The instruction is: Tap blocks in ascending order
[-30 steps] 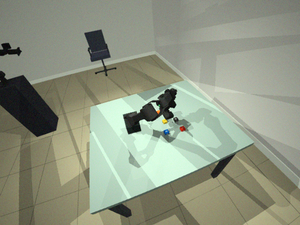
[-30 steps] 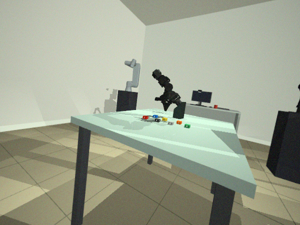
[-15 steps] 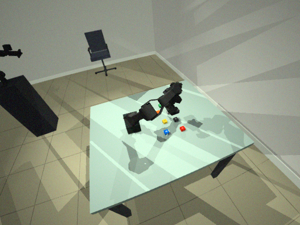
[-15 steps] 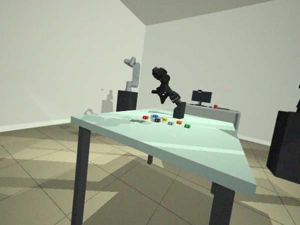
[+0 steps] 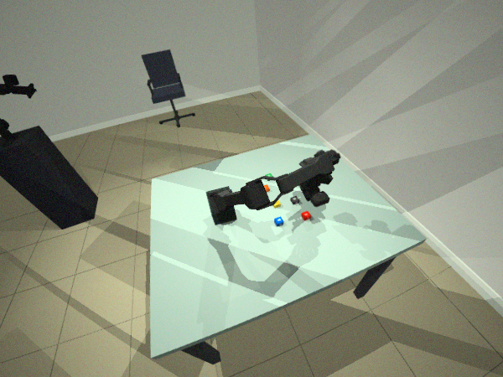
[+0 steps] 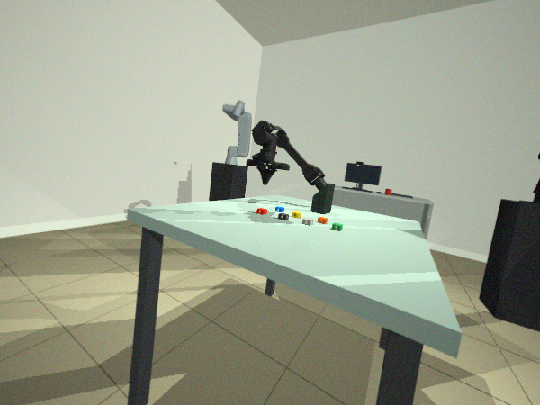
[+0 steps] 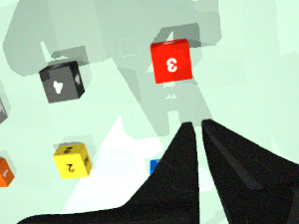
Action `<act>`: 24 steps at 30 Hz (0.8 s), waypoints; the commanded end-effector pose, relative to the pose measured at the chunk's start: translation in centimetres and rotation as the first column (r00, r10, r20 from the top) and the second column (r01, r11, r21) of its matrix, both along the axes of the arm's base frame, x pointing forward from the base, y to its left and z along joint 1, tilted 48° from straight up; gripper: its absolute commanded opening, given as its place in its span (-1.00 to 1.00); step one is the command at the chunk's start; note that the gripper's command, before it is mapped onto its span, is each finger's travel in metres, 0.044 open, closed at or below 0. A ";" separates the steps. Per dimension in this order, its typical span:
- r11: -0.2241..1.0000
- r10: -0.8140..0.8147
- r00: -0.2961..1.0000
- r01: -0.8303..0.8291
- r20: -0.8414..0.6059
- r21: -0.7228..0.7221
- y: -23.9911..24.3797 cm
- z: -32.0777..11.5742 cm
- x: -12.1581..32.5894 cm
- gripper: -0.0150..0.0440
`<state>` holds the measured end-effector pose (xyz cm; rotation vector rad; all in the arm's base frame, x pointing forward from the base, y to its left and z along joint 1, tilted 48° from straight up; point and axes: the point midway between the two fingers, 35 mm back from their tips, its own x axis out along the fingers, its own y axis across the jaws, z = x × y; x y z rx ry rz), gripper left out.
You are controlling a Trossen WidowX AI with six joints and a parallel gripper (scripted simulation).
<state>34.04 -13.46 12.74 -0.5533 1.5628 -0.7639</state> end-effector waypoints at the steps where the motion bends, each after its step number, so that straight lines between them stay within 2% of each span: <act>1: 1.000 -0.006 1.000 0.006 -0.008 -0.002 -3.2 -2.3 -0.4 -0.42; 5: 1.000 -0.006 1.000 0.006 -0.009 -0.008 -6.1 -4.8 -1.2 -0.42; 24: 1.000 -0.007 1.000 0.006 -0.009 -0.008 -7.5 -6.0 -1.5 -0.42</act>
